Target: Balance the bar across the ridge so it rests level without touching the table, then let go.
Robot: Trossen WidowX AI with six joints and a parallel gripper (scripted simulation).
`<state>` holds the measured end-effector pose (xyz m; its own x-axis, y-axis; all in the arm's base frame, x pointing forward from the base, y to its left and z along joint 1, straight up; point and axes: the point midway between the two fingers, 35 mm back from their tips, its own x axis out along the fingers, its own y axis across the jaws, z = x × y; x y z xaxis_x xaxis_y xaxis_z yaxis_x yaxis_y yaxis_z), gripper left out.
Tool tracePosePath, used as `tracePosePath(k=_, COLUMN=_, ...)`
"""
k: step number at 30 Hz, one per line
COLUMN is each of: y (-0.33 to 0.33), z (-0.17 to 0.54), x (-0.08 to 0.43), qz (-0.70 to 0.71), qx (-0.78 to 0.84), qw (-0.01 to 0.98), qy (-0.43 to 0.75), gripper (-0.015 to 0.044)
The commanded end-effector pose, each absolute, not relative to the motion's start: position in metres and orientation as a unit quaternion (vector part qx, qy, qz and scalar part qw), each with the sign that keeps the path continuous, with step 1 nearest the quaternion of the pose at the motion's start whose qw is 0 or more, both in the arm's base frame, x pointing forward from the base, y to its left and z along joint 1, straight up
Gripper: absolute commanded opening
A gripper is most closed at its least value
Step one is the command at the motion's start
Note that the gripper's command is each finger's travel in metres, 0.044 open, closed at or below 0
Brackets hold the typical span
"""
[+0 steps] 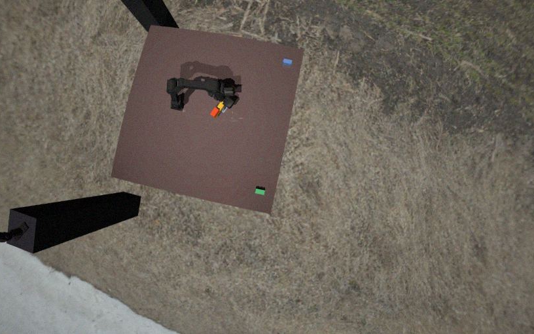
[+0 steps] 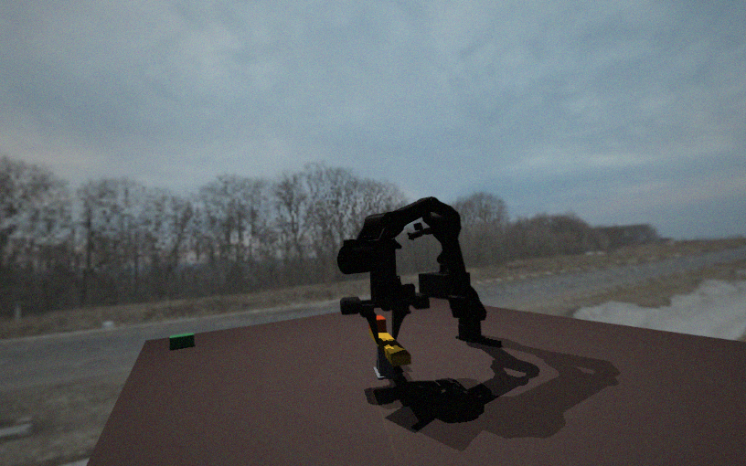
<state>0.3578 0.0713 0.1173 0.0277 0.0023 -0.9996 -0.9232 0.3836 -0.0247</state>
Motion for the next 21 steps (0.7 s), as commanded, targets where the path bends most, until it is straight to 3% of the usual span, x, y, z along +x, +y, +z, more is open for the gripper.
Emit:
tracePosePath(k=1, y=0.0719, z=0.1165, x=0.3581, qz=0.39, qx=-0.398, qw=0.597, qy=0.578, gripper=0.0)
tracePosePath(k=21, y=0.0721, z=0.1148, x=0.3581, qz=0.39, qx=-0.398, qw=0.597, qy=0.578, gripper=0.0)
